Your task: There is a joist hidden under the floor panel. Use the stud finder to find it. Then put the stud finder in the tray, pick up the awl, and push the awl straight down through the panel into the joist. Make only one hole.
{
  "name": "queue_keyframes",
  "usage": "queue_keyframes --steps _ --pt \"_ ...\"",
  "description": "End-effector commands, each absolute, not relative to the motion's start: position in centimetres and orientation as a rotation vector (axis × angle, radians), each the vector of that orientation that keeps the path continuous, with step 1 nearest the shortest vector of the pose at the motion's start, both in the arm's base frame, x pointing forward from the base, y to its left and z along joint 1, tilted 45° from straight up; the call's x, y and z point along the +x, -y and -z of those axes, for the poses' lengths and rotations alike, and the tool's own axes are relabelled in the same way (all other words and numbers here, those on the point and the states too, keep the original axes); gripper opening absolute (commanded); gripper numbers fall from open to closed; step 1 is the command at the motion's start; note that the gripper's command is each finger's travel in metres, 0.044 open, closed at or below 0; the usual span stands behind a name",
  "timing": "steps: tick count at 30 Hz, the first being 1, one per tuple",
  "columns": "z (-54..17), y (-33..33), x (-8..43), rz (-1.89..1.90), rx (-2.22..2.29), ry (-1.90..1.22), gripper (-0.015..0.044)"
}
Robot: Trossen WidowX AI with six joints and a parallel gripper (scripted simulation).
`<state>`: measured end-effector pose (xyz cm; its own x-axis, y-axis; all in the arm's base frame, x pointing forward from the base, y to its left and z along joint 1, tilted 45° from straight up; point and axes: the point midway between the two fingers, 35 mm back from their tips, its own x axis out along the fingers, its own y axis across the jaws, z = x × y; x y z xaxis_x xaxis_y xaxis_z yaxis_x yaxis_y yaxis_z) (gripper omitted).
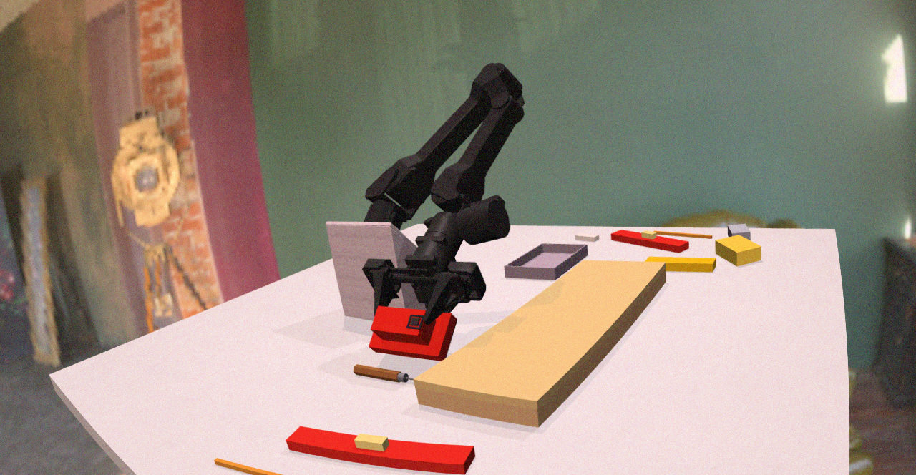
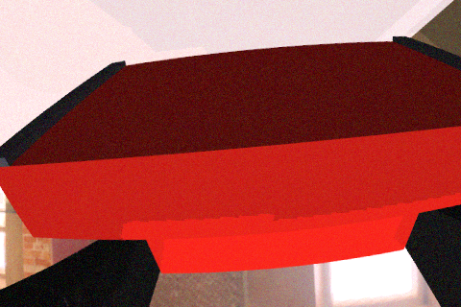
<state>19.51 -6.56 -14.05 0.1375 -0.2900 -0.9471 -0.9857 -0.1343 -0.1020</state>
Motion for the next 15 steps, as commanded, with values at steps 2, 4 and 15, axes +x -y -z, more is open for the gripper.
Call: queue_keyframes --steps 2,4,15 --pt "13.3 8.0 19.7 -1.000 -1.609 -1.293 0.0000" --pt "13.0 8.6 19.8 -0.983 -1.621 -1.302 0.0000" --pt "13.5 8.1 19.8 -0.985 -1.618 -1.300 0.0000"
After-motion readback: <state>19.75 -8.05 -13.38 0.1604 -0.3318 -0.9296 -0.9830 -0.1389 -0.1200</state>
